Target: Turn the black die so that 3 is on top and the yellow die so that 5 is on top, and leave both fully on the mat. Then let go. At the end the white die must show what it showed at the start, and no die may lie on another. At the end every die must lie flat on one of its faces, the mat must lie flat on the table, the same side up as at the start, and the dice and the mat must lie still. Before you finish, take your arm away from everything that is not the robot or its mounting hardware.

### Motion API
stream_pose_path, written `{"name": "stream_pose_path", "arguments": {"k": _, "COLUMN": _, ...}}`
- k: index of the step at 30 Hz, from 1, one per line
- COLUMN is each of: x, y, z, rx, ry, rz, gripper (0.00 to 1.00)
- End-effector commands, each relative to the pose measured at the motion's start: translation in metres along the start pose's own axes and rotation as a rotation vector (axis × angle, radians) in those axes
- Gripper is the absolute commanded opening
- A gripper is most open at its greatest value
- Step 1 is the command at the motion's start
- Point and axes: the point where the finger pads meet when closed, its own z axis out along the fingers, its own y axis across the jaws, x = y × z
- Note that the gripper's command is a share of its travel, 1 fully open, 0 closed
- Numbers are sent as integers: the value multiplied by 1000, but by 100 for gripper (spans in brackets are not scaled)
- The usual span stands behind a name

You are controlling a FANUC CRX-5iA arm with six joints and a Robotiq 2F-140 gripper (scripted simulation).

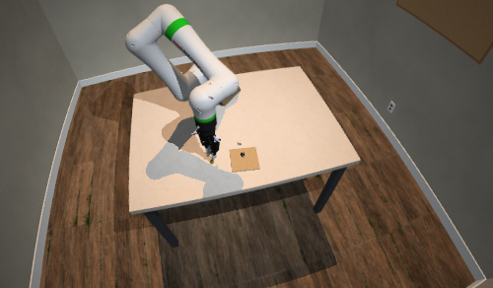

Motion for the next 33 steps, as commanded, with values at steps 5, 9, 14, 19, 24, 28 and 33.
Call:
{"name": "stream_pose_path", "arguments": {"k": 5, "x": 0, "y": 0, "z": 7, "rx": 0, "ry": 0, "rz": 0, "gripper": 19}}
{"name": "stream_pose_path", "arguments": {"k": 9, "x": 0, "y": 0, "z": 11, "rx": 0, "ry": 0, "rz": 0, "gripper": 19}}
{"name": "stream_pose_path", "arguments": {"k": 14, "x": 0, "y": 0, "z": 15, "rx": 0, "ry": 0, "rz": 0, "gripper": 19}}
{"name": "stream_pose_path", "arguments": {"k": 19, "x": 0, "y": 0, "z": 17, "rx": 0, "ry": 0, "rz": 0, "gripper": 19}}
{"name": "stream_pose_path", "arguments": {"k": 24, "x": 0, "y": 0, "z": 18, "rx": 0, "ry": 0, "rz": 0, "gripper": 19}}
{"name": "stream_pose_path", "arguments": {"k": 28, "x": 0, "y": 0, "z": 18, "rx": 0, "ry": 0, "rz": 0, "gripper": 19}}
{"name": "stream_pose_path", "arguments": {"k": 33, "x": 0, "y": 0, "z": 18, "rx": 0, "ry": 0, "rz": 0, "gripper": 19}}
